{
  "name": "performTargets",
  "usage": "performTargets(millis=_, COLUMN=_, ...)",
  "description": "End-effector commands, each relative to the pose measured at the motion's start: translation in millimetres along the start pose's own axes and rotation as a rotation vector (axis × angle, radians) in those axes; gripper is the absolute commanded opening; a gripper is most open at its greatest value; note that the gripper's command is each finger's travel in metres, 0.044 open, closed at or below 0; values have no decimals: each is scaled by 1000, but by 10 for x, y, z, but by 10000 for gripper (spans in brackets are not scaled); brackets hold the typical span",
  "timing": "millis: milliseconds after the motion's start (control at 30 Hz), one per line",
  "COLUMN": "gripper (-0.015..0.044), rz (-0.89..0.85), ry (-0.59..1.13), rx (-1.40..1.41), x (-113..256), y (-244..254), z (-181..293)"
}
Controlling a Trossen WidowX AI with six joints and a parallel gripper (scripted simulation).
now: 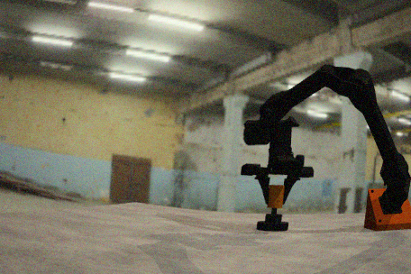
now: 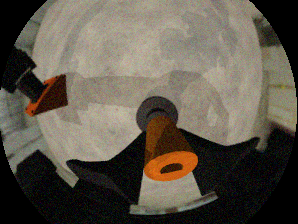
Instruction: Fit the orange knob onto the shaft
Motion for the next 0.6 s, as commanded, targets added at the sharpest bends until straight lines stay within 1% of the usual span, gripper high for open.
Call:
performTargets(millis=0, gripper=0, rz=4, ry=0, rx=5, x=30, y=3, z=4)
performTargets(millis=167, gripper=0, rz=4, ry=0, rx=31, x=48, y=1, z=4)
performTargets(millis=333, gripper=0, rz=4, ry=0, rx=204, x=59, y=-3, z=19)
performTargets(millis=567, gripper=0, rz=4, ry=0, rx=214, x=21, y=2, z=26)
Point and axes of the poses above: the point midway between the two fingers, 35 mm back from their tips, its own x axis back along the fingers, its own y axis across the jaws, z = x × y, the point moved 6 cm from there along x, back along the fingers, and after that the axes turned 5 degrees about -x, right-handed, at the moved point
